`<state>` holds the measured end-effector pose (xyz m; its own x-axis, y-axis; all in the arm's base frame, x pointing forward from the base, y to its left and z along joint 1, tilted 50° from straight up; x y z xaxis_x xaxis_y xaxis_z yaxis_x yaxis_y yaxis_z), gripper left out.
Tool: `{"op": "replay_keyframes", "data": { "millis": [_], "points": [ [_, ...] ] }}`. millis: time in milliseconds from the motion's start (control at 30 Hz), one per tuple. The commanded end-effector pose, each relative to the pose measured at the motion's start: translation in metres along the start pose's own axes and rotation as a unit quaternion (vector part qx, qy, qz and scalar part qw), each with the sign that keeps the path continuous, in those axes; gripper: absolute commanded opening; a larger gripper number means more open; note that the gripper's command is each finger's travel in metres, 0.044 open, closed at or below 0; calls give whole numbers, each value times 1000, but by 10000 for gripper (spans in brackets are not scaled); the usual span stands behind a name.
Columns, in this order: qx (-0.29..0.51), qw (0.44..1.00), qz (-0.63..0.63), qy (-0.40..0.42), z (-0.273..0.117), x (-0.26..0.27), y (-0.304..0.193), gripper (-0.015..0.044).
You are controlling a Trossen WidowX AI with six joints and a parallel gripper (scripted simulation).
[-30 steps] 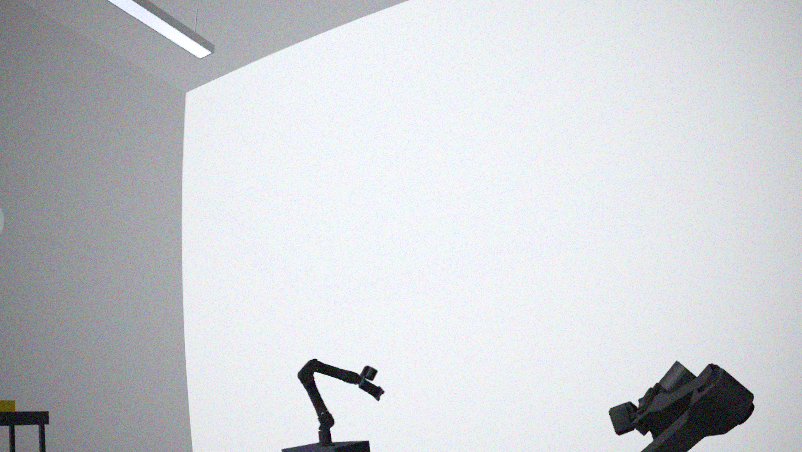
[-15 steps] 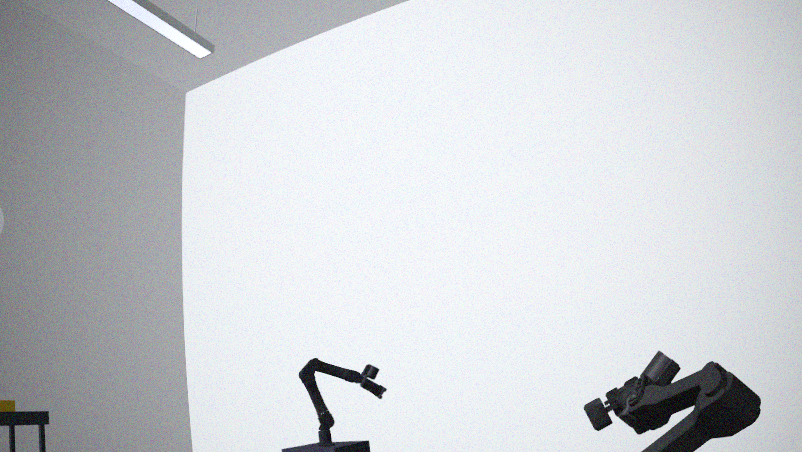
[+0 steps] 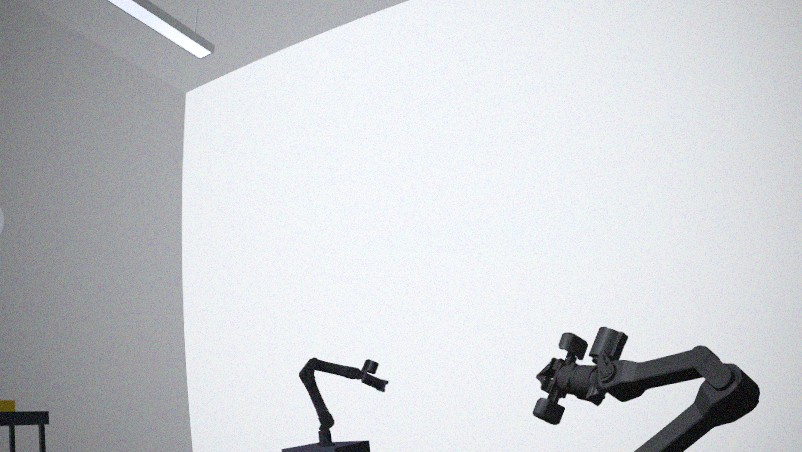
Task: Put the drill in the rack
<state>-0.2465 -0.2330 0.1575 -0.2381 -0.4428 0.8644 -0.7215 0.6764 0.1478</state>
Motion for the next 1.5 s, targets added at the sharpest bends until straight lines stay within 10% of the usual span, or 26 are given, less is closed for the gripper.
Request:
{"op": "replay_keyframes", "data": {
  "millis": [0, 467, 833, 1267, 1467],
  "points": [
    [101, 986, -129, -43, 7, -8, -57, 0],
    [432, 721, -536, -74, -45, -74, -235, 0],
    [651, 269, -709, -20, -161, -167, -323, 0],
    [744, -271, -608, 59, -313, -266, -318, 0],
    [747, -329, -574, 68, -330, -275, -312, 0]
  ]
}}
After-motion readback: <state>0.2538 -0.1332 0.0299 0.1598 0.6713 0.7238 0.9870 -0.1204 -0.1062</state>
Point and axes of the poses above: the point midway between the two fingers, 35 mm back from their tips, its own z axis out along the fingers, its own x axis across the jaws, y = z × x, the point moved 4 cm from there along -z, back along the fingers, and after that the axes turned 5 degrees about -z, right-handed, at the moved point
